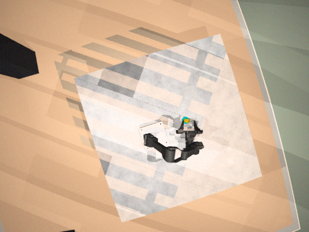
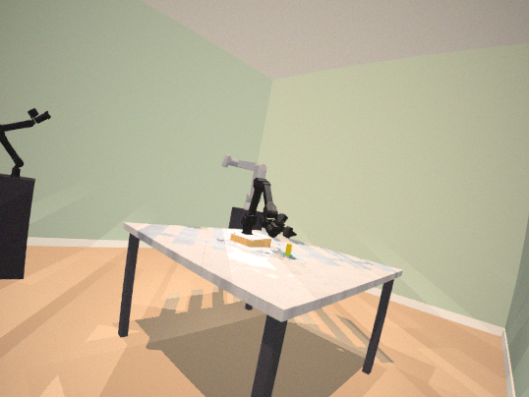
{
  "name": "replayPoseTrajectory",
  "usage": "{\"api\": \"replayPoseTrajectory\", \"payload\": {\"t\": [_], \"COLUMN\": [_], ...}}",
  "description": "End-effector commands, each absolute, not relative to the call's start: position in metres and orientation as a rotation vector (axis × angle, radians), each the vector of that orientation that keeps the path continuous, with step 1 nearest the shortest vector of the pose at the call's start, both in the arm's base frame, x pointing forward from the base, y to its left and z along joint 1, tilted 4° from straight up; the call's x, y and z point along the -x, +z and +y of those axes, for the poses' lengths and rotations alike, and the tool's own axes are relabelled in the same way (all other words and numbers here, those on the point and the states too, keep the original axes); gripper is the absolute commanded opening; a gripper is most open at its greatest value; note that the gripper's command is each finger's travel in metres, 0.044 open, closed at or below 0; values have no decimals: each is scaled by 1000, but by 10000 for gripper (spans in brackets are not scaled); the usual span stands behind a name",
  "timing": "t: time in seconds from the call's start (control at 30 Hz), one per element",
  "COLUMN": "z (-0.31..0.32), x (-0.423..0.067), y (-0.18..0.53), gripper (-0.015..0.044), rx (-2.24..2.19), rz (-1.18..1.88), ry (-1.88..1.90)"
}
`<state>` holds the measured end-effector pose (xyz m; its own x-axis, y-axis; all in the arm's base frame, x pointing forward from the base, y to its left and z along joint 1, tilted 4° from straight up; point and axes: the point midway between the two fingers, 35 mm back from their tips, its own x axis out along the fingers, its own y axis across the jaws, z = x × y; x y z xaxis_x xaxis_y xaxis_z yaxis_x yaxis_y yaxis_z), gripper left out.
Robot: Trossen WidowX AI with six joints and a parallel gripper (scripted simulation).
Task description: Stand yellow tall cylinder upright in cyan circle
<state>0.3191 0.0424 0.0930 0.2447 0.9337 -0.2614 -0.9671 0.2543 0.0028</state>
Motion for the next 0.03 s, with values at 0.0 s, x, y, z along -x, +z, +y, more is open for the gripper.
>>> {"api": "replayPoseTrajectory", "payload": {"t": [0.0], "z": [58], "x": [-320], "y": [92], "gripper": [400], "rx": [252], "rz": [416], "ry": [1388]}}
